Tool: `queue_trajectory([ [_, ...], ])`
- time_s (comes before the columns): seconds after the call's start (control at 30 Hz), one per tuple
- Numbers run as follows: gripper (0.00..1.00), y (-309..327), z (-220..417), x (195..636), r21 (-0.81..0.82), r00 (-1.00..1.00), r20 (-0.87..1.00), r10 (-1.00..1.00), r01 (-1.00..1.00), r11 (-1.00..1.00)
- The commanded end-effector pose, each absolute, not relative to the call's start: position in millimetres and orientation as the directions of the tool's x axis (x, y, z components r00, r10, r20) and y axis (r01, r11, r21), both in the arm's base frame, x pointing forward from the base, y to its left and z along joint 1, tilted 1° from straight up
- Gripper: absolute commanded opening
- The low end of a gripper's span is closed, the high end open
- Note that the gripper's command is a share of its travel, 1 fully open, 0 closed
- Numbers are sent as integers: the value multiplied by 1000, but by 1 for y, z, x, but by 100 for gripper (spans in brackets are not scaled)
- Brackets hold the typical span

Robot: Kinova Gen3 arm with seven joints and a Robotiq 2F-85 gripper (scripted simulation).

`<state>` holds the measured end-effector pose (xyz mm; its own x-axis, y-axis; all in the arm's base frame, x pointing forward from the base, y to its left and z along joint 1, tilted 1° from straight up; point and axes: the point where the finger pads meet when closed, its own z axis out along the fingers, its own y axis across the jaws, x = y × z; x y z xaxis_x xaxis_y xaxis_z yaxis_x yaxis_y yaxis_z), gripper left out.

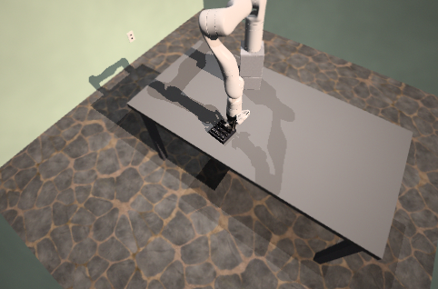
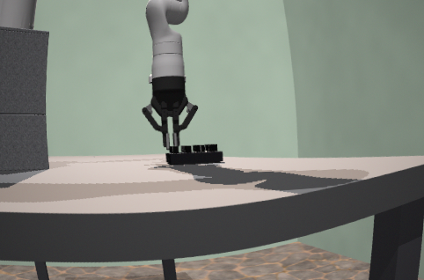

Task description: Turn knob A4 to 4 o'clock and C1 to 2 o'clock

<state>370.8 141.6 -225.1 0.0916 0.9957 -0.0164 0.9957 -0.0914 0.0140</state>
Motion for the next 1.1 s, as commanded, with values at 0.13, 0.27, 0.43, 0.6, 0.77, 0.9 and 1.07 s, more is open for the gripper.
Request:
queue_trajectory([
  [0.13, 8, 141, -225, 372, 16, 97, -17, 995, 995, -96],
  [0.27, 8, 141, -225, 372, 16, 97, -17, 995, 995, -97],
  [0.43, 8, 141, -225, 372, 16, 97, -17, 995, 995, -97],
  [0.6, 19, 141, -225, 372, 16, 97, -17, 995, 995, -97],
  [0.77, 19, 141, -225, 372, 16, 97, -17, 995, 995, -97],
  [0.9, 19, 141, -225, 372, 16, 97, -17, 995, 995, -97],
  [1.07, 19, 141, -225, 372, 16, 97, -17, 995, 995, -97],
])
